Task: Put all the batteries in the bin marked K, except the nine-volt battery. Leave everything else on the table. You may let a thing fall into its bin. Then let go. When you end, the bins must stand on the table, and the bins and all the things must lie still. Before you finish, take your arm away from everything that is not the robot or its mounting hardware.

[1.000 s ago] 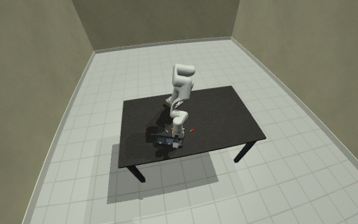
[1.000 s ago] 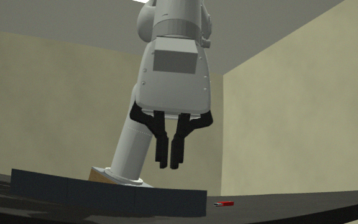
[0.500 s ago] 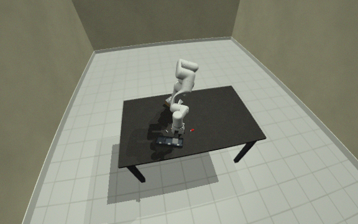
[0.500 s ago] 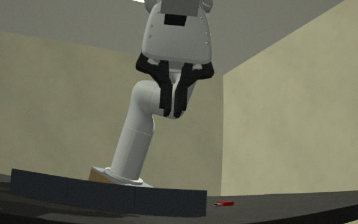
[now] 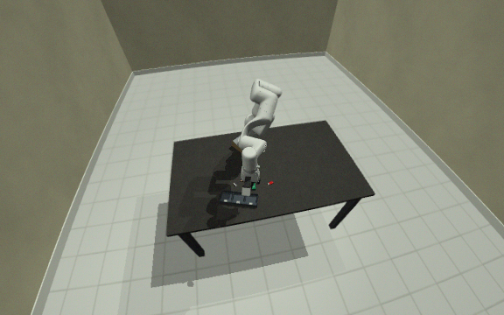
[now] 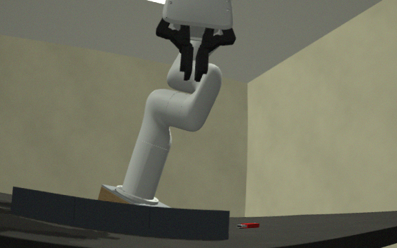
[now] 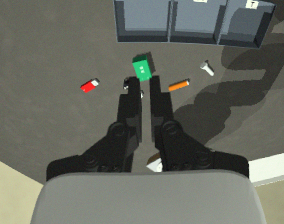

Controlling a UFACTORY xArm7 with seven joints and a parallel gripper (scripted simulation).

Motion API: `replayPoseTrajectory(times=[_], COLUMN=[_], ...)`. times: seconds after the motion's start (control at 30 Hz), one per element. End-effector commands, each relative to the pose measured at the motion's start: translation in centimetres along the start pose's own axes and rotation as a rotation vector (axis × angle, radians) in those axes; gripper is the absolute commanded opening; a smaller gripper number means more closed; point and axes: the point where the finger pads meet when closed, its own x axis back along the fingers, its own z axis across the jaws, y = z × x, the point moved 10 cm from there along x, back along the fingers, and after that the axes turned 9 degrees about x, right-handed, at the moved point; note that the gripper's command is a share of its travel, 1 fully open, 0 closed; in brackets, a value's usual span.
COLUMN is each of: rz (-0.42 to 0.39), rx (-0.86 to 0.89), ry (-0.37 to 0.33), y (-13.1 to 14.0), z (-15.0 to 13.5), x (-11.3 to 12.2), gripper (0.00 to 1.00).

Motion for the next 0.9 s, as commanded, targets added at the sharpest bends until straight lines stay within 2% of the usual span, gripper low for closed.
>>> replayPoseTrajectory(times=[0.0, 0.07, 0.1, 0.17, 0.27, 0.3, 0.77, 0.83, 0.87], rz=[0.004, 0.004, 0.004, 0.004, 0.004, 0.004, -0.013, -0.013, -0.016], rx=[0.0, 0.0, -0.05, -0.15, -0.169, -0.234, -0.58, -0.58, -0.656], ry=[0.001, 0.001, 0.001, 0.001, 0.001, 0.0, -0.003, -0.003, -0.003], y=[-0.1, -0.1, 0.6, 1.9, 2.5, 3.2, 12.0, 12.0, 12.8], z=[0.0, 0.0, 0.2, 0.5, 0.7, 0.8, 3.1, 3.1, 3.3], x=[0.3, 0.3, -0.1, -1.1, -1.6, -2.1, -8.9, -8.9, -9.5], gripper=[0.07, 0.07, 0.23, 0.23, 0.23, 0.23, 0.23, 0.23, 0.23])
